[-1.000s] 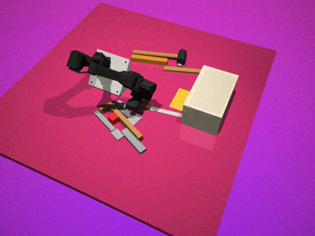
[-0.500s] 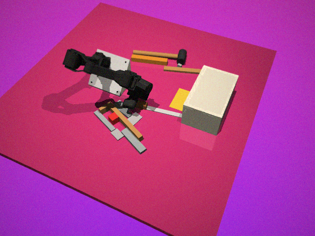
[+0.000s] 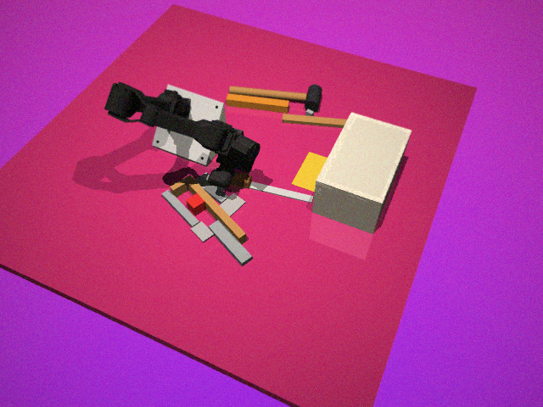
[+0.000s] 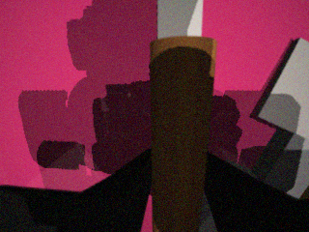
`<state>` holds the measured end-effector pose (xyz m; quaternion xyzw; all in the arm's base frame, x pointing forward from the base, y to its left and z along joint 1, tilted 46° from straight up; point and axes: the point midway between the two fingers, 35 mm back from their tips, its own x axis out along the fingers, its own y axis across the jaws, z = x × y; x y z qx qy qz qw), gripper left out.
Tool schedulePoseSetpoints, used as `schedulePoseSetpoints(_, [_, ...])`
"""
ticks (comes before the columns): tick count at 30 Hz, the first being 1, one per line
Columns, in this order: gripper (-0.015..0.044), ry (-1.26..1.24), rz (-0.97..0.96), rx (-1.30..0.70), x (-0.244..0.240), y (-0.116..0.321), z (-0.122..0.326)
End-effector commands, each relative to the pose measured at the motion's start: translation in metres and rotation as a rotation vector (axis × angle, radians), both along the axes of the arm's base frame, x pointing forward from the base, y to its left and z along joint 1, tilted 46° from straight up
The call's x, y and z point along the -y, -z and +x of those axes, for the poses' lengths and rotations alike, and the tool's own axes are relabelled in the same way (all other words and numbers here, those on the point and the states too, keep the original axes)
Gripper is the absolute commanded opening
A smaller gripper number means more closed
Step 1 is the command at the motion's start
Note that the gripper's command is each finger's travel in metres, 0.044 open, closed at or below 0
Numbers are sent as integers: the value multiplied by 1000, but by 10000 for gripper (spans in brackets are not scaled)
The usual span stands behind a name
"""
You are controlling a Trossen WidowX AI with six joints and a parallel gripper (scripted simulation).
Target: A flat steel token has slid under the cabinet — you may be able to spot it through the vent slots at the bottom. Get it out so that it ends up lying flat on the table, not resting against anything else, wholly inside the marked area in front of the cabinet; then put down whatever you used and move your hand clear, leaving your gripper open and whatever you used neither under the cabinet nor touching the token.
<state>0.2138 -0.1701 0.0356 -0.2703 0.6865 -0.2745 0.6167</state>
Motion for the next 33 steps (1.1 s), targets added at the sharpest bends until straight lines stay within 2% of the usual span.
schedulePoseSetpoints(1, [0,0,0,-4,-4,2,-1])
schedulePoseSetpoints(31, [0,1,0,-9,-8,6,16])
schedulePoseSetpoints(33, [53,1,2,-11,-9,7,12])
